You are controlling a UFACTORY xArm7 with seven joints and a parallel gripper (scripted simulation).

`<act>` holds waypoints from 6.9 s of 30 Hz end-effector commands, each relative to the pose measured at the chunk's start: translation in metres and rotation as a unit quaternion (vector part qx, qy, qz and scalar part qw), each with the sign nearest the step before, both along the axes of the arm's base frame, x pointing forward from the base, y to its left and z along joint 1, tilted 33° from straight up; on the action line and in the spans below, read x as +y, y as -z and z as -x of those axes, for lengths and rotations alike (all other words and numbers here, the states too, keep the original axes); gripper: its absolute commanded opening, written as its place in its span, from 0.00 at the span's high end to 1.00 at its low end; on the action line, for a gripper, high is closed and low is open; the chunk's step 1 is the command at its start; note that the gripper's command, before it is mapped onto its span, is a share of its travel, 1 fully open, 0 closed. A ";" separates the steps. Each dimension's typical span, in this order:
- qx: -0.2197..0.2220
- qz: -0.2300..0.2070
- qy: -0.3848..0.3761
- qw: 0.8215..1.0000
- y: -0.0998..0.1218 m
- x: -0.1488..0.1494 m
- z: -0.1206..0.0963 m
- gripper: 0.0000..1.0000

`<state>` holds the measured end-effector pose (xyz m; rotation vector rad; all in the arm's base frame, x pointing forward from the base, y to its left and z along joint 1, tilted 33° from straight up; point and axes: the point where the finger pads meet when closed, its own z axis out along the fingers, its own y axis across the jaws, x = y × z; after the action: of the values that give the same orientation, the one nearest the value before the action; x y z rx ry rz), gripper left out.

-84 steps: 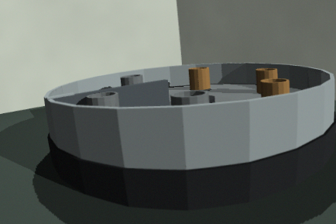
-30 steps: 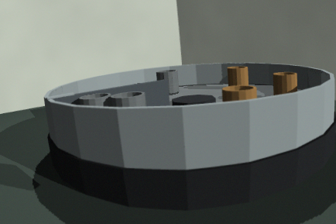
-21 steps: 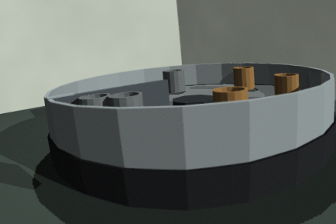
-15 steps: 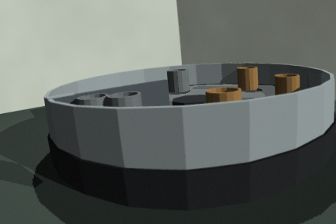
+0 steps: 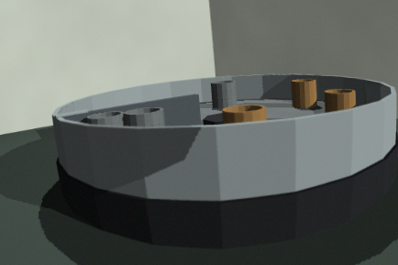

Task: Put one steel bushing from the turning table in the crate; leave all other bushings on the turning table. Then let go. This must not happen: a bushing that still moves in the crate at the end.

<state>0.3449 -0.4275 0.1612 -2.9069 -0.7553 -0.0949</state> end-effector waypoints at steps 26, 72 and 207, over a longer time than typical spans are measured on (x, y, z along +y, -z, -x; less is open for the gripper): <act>-0.009 0.182 -0.080 0.980 -0.064 -0.008 -0.043 0.00; -0.063 0.400 -0.222 0.887 -0.167 0.040 -0.124 0.00; -0.204 0.590 -0.601 0.500 -0.241 0.376 -0.212 0.00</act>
<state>0.5571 -0.0532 0.4002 -1.9357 -3.8863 -0.1195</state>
